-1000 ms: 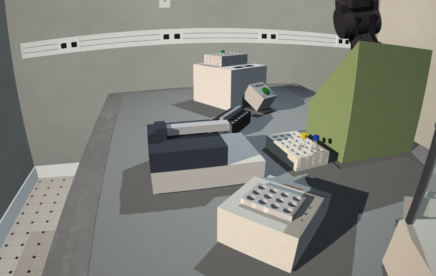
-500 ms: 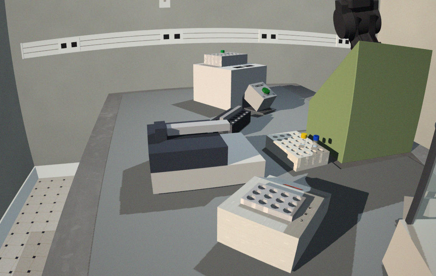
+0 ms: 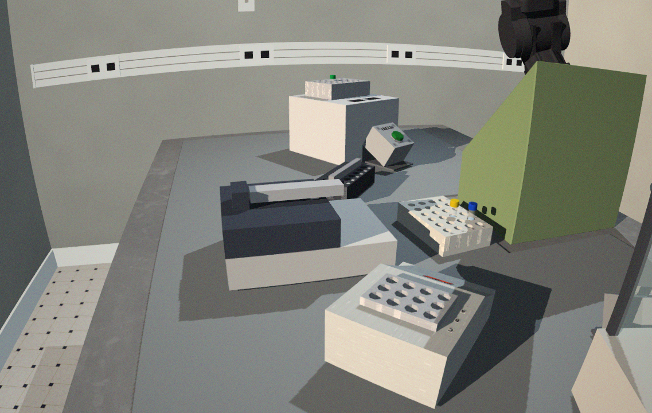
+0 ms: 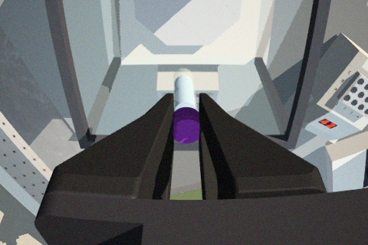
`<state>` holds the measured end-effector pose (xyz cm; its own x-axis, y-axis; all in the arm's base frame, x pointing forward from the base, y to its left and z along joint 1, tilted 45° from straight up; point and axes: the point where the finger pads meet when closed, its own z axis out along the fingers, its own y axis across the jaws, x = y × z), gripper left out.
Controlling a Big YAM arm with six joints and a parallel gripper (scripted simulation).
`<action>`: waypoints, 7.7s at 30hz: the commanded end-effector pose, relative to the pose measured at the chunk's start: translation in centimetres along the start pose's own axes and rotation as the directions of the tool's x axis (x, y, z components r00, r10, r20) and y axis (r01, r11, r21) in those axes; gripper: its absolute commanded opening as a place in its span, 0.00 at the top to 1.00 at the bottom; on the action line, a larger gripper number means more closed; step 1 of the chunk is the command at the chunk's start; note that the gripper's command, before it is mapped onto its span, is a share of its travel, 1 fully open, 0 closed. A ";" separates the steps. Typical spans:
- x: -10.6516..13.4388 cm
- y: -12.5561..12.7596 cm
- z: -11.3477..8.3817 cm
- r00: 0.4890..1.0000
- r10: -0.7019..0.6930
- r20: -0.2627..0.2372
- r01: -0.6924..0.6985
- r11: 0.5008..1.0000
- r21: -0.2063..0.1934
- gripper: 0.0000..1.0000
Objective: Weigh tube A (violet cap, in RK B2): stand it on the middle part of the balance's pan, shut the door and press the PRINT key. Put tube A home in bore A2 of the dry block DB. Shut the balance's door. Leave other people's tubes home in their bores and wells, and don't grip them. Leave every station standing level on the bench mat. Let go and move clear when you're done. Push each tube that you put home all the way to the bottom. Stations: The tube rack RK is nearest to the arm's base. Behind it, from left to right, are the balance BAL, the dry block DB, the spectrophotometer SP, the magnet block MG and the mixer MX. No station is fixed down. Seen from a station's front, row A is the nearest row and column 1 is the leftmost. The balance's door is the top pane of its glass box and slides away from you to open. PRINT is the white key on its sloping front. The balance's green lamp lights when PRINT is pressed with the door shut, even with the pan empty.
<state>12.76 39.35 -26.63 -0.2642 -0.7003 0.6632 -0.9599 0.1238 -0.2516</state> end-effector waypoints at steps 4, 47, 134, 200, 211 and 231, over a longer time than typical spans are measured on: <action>-0.4 0.0 1.3 1.000 -0.010 0.001 0.010 1.000 0.000 0.91; -2.7 -0.8 4.1 0.997 0.014 0.080 -0.014 1.000 -0.008 0.91; -1.4 -0.2 13.5 0.999 0.006 0.036 -0.006 1.000 0.001 0.91; -1.4 -0.3 13.8 0.999 0.006 0.036 -0.006 1.000 0.001 0.91; -1.4 -0.3 13.8 0.999 0.006 0.036 -0.006 1.000 0.001 0.91; -0.5 -0.2 15.6 1.000 -0.006 0.008 0.006 1.000 -0.003 0.91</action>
<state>14.21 28.99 -37.23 -0.2633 -0.7053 0.6582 -0.9599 0.1231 -0.2520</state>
